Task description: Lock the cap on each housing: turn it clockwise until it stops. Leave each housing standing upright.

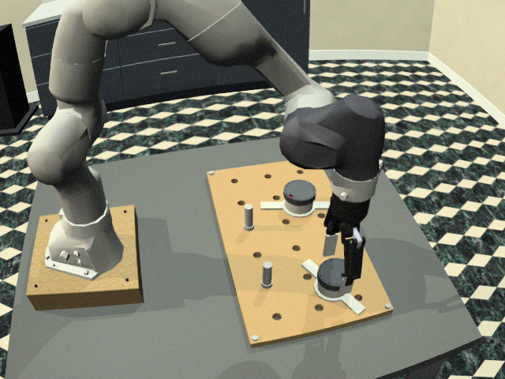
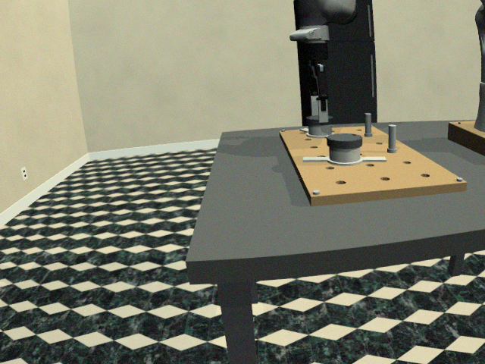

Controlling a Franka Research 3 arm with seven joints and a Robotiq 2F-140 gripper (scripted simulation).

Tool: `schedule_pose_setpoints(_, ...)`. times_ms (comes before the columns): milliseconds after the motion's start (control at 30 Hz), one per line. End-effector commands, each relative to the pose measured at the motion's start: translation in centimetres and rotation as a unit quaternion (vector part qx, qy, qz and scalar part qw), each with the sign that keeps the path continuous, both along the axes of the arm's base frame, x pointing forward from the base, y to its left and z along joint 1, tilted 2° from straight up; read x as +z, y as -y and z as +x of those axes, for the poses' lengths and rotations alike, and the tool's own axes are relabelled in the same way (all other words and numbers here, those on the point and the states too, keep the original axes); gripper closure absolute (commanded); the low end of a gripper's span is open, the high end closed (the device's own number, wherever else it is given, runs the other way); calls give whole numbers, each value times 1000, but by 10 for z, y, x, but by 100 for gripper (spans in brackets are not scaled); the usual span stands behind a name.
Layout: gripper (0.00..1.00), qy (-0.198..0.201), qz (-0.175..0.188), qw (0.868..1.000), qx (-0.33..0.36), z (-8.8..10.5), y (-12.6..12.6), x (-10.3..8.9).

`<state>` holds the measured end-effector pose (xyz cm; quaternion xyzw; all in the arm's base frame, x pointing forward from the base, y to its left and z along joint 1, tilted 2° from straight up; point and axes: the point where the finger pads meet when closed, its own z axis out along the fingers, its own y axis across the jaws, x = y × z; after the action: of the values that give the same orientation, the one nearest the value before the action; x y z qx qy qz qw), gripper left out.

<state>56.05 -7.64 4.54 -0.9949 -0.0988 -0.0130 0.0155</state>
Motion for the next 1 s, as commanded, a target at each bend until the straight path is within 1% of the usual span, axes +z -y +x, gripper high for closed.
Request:
schedule_pose_setpoints(0,22,0,1,1000,1,-1,-1,-1)
schedule_pose_setpoints(800,22,0,1,1000,1,-1,-1,-1)
schedule_pose_setpoints(833,90,0,1,1000,1,-1,-1,-1)
schedule_pose_setpoints(967,90,0,1,1000,1,-1,-1,-1)
